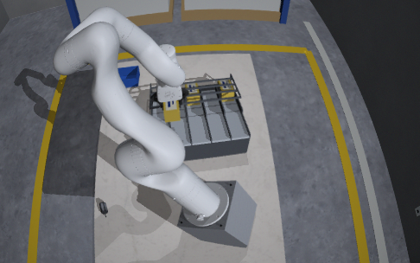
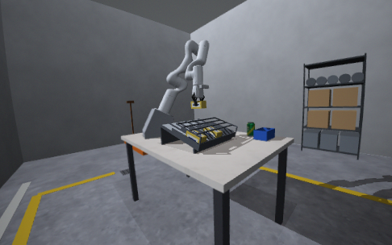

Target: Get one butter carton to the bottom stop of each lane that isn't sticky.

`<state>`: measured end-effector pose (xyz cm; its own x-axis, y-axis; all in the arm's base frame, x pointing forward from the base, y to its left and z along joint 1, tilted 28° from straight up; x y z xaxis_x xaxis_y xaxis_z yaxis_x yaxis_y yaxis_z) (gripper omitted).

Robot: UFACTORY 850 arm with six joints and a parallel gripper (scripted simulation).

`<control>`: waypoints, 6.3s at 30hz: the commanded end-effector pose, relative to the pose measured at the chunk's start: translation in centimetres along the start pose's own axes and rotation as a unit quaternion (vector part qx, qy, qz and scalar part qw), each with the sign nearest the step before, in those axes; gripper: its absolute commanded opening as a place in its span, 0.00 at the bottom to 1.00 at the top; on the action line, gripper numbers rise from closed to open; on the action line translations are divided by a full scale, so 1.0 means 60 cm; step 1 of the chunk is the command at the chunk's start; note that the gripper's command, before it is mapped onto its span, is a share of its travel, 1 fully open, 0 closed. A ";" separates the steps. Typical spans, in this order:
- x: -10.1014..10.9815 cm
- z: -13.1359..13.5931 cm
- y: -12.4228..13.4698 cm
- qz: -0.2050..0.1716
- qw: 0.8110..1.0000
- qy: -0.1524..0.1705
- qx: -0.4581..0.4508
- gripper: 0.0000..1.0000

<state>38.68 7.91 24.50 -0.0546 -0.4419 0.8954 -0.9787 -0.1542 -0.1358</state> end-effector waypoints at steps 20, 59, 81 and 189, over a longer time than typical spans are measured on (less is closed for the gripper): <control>-0.028 0.047 0.006 0.009 1.000 -0.010 0.006 0.00; -0.095 0.046 -0.007 -0.040 0.999 -0.008 0.006 0.00; -0.100 0.045 -0.033 -0.138 0.990 -0.005 0.007 0.00; -0.192 0.043 -0.006 -0.138 0.990 -0.005 0.007 0.00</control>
<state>40.16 10.77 13.12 0.2180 -0.3888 0.8952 -0.9528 -0.2832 0.1090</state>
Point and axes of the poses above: the point where the finger pads meet when closed, its own x axis back along the fingers, its own z axis across the jaws, y = z × x, the point moved 8 cm from there along x, back along the fingers, and after that the axes turned 2 degrees about -x, right-handed, at the moved point
